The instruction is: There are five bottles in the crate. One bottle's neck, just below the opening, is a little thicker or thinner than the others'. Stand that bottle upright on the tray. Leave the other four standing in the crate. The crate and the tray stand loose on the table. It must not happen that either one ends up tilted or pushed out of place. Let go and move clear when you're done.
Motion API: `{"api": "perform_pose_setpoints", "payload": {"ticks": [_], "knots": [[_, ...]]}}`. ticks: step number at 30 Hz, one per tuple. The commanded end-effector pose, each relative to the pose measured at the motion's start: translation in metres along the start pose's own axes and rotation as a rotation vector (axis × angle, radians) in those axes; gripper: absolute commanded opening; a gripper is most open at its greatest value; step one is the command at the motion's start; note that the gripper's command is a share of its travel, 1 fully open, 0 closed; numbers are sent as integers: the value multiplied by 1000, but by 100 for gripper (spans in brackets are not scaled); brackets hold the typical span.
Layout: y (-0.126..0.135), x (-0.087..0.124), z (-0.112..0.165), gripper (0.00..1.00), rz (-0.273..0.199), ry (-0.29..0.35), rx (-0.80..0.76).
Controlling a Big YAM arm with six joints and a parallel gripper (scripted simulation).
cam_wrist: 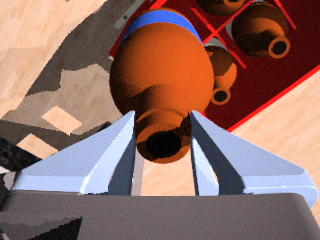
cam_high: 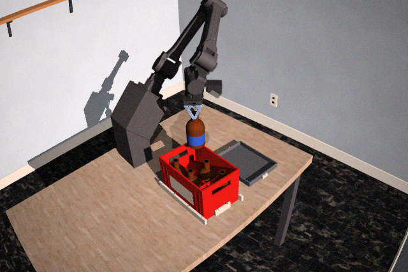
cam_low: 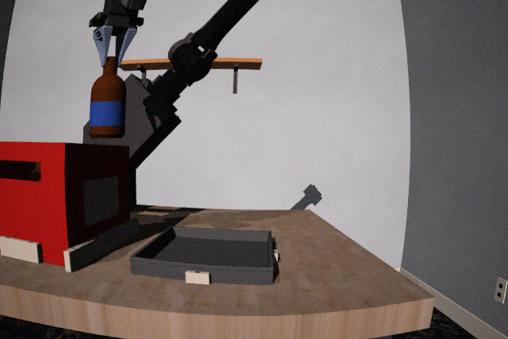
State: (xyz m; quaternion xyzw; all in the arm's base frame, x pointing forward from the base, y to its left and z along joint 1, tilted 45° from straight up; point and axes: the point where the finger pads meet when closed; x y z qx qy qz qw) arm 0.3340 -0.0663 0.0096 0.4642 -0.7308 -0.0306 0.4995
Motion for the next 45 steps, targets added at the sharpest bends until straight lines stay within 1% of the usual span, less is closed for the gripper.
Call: {"api": "perform_pose_setpoints", "payload": {"ticks": [1, 6, 7, 9, 23, 24, 26, 38, 40, 41, 42, 45], "knots": [[-8, 21, -27, 0, 48, -11, 34], [-6, 20, -31, 0, 46, -10, 36], [-9, 26, -28, 0, 57, -19, 21], [-4, 20, -35, 0, 46, -9, 36], [6, 20, -54, 0, 44, -11, 37], [2, 27, -50, 0, 59, -25, 16], [9, 20, -59, 0, 44, -12, 37], [22, 19, -83, 0, 42, -13, 37], [22, 19, -83, 0, 42, -13, 37], [18, 27, -80, 0, 57, -27, 17], [23, 21, -86, 0, 46, -17, 32], [28, 19, -94, 0, 41, -16, 37]]}}
Point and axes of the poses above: the point where the finger pads meet when closed, its own x axis back along the fingers, its own y axis across the jaws, z = x × y, and after that the axes turned 2 degrees about x, right-handed
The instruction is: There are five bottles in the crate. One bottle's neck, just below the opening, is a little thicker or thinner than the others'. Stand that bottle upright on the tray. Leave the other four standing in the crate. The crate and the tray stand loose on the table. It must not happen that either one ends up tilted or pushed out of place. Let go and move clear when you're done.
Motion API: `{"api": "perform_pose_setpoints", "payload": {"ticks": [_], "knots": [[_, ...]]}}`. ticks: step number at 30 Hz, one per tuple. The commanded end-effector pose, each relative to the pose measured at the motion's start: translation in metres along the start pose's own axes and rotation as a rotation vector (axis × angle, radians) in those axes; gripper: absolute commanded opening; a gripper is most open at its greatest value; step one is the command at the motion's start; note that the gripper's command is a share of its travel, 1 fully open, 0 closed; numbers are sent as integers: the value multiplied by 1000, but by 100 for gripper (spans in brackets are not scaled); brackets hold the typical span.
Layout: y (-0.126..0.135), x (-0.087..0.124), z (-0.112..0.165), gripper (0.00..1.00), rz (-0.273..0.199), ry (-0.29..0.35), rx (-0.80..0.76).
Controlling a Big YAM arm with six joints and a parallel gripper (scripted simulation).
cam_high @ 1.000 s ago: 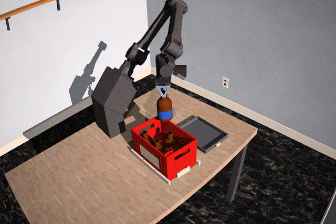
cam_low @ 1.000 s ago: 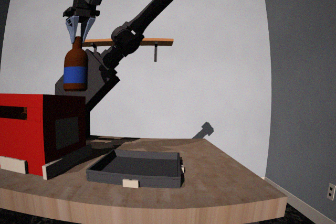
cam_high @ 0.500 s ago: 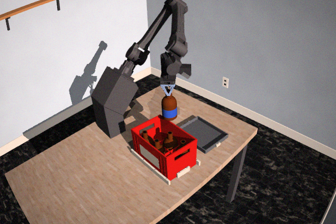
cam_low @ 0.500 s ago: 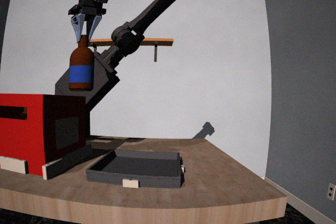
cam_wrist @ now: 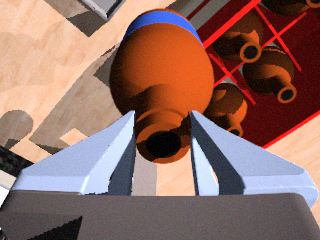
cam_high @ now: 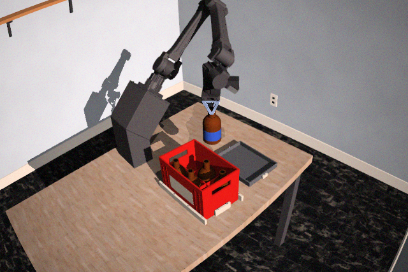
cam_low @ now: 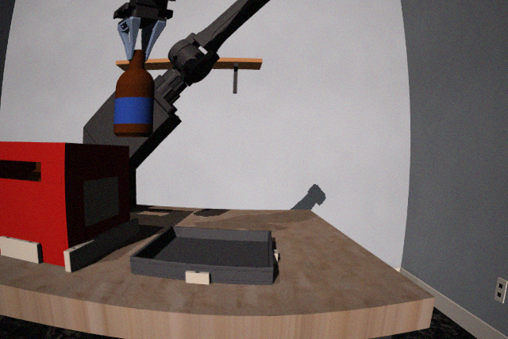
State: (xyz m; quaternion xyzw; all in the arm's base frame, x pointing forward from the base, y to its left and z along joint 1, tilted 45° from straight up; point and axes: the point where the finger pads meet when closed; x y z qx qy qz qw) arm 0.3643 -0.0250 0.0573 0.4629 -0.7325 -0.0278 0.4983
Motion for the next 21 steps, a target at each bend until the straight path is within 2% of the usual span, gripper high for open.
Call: {"api": "perform_pose_setpoints", "payload": {"ticks": [1, 12, 13, 15, 21], "knots": [[1, 17, -32, 0, 35, -15, 33], [12, 17, -52, 0, 34, -15, 33], [6, 25, -49, 0, 50, -29, 12], [15, 17, -59, 0, 34, -15, 34], [22, 17, -72, 0, 33, -16, 34]]}}
Point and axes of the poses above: the point where the finger pads meet when closed, its own x axis back along the fingers, its own y axis across the jaws, z = x × y, and after that the axes turned 2 degrees about x, right-handed
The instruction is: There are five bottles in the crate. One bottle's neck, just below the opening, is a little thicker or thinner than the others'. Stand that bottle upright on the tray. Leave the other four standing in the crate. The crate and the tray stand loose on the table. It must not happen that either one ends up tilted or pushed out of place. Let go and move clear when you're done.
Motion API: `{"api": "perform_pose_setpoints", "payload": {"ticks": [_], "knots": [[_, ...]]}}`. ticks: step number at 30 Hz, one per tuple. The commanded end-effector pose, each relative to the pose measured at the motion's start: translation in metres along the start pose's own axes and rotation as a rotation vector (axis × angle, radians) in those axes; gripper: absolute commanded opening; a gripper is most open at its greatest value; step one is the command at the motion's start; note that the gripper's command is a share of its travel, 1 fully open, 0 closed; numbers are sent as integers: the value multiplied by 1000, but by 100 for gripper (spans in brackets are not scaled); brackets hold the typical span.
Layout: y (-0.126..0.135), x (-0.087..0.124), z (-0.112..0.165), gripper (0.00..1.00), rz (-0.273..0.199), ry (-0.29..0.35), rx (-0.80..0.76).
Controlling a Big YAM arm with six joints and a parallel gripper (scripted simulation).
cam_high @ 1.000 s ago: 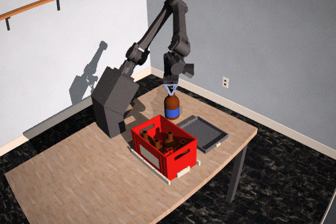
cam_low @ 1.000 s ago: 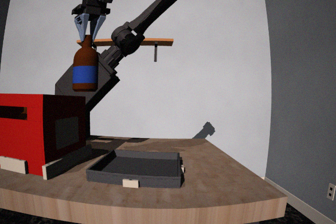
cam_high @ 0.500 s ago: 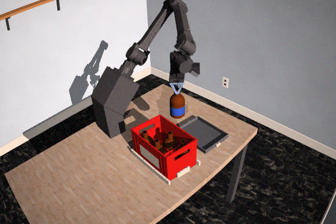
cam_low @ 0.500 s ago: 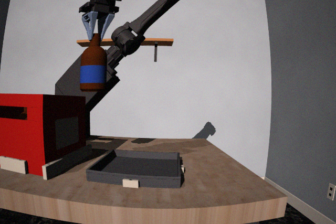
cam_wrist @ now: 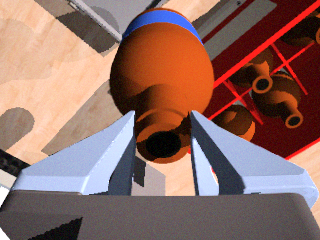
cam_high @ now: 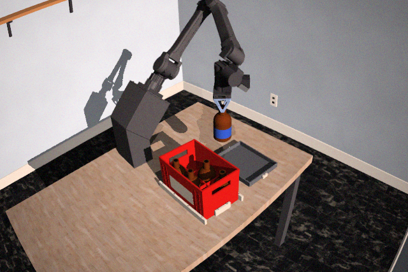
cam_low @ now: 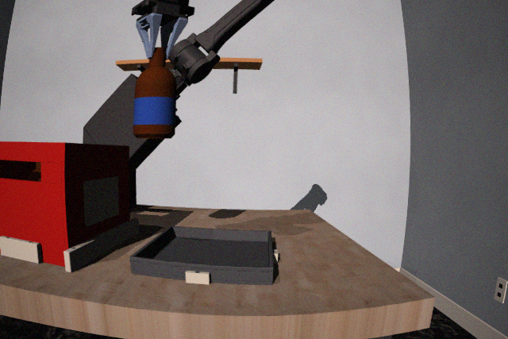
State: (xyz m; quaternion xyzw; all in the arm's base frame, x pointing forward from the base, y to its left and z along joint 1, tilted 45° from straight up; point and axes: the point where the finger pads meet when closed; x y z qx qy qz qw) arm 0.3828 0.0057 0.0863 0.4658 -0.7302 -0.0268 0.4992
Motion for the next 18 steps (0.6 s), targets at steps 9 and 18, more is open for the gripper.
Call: {"api": "perform_pose_setpoints", "payload": {"ticks": [9, 18], "knots": [[2, 30, -40, 0, 56, -38, 6], [21, 19, -65, 0, 36, -23, 31]]}}
Point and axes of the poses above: the point where the finger pads meet when closed, its own x axis back along the fingers, its own y axis across the jaws, z = x × y, and after that the axes turned 2 degrees about x, right-handed
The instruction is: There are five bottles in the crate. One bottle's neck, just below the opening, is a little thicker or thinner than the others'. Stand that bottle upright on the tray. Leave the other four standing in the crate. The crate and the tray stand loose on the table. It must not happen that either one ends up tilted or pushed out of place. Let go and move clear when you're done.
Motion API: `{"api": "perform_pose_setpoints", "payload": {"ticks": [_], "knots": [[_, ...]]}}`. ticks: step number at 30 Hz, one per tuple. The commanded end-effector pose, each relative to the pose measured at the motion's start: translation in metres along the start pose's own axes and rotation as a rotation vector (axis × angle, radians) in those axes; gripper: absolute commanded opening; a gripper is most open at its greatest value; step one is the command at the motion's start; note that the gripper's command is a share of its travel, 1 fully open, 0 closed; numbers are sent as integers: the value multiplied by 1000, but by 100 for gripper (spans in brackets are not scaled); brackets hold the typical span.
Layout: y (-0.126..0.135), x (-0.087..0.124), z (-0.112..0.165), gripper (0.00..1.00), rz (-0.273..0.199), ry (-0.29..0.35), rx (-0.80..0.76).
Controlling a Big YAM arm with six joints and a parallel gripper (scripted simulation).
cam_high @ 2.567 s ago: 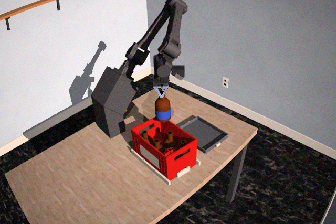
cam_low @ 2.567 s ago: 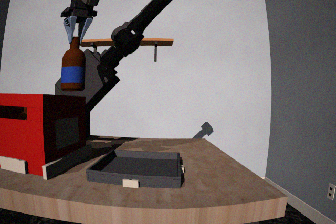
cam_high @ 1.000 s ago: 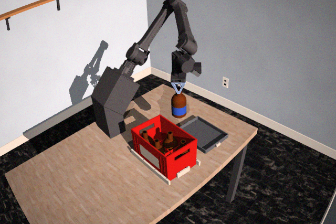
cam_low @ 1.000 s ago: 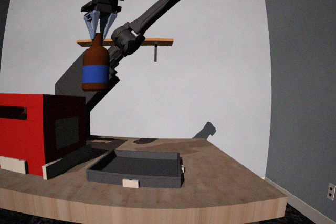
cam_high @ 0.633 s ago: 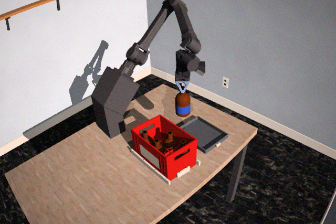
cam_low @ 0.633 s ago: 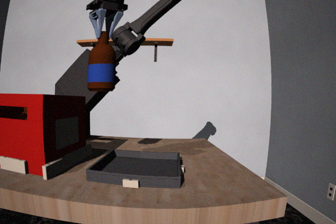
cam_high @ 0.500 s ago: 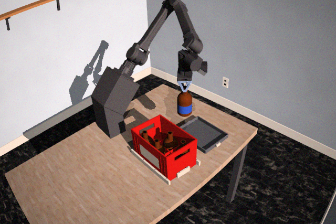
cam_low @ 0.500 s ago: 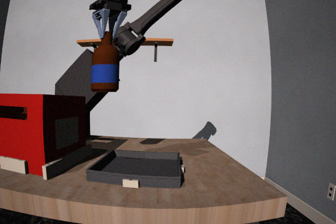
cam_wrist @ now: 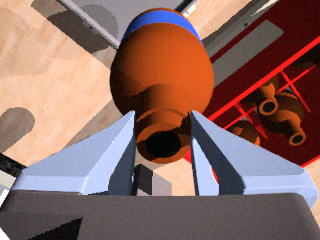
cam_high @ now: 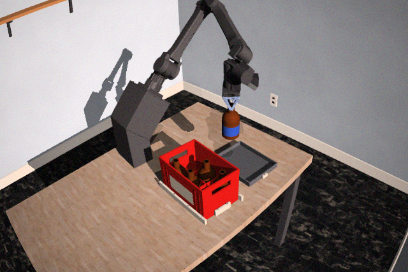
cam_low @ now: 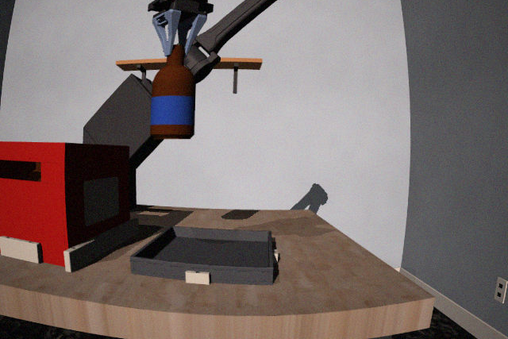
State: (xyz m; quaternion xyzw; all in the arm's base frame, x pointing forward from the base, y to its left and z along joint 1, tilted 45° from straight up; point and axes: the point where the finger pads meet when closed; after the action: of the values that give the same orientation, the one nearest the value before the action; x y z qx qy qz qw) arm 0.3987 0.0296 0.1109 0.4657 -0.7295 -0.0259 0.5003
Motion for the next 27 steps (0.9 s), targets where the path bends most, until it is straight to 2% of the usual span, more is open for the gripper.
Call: {"api": "perform_pose_setpoints", "payload": {"ticks": [1, 8, 9, 24, 25, 27], "knots": [[6, 20, -32, 0, 36, -27, 31], [7, 25, -39, 0, 44, -35, 19], [12, 20, -44, 0, 36, -27, 31], [24, 21, -65, 0, 34, -28, 31], [19, 26, -64, 0, 43, -37, 19], [25, 22, -68, 0, 37, -30, 28]]}}
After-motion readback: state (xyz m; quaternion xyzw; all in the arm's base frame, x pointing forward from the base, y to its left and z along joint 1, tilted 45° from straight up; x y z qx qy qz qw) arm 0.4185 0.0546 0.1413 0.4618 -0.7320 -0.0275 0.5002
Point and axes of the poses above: the point where the finger pads meet when closed, its own x axis back along the fingers, its own y axis across the jaws, z = x × y, and after that the axes turned 2 degrees about x, right-handed
